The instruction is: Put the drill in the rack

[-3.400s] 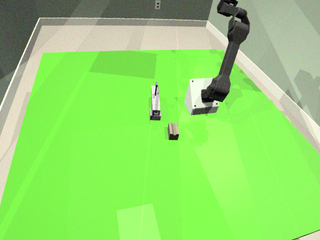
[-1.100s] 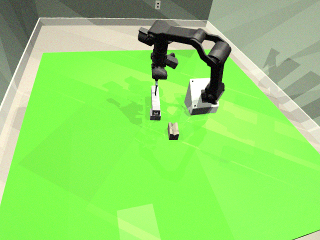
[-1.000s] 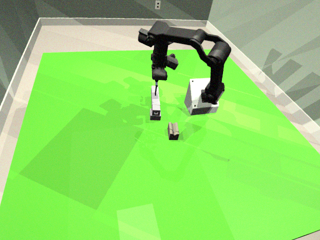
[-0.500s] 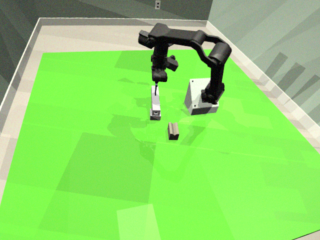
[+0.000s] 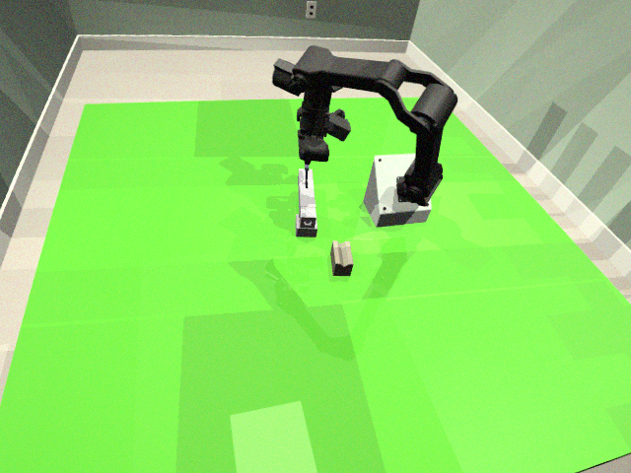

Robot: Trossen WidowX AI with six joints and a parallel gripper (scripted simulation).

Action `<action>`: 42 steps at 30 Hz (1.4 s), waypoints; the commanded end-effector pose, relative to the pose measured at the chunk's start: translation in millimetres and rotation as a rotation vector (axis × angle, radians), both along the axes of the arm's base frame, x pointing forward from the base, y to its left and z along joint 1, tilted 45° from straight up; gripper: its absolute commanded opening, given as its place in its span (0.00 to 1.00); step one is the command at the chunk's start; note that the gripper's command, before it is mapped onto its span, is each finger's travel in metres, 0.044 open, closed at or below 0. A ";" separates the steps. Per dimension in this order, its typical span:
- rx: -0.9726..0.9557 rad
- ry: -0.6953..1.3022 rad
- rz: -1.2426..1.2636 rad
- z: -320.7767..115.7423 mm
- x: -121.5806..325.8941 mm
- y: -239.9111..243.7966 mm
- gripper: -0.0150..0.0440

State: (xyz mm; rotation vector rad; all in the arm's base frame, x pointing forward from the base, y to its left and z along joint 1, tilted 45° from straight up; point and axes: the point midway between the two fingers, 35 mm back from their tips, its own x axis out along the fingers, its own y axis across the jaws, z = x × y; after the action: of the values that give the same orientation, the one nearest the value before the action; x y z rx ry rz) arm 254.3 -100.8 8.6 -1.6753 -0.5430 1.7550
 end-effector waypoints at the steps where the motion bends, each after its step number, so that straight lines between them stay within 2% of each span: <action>1: 0.009 0.022 0.013 -6.3 -3.1 6.9 0.25; 42: 0.009 0.022 0.013 -14.4 -8.3 16.4 0.25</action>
State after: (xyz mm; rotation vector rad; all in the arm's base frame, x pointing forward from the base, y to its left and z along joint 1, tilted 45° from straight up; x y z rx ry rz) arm 252.8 -99.1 7.2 -1.7124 -0.5280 1.7386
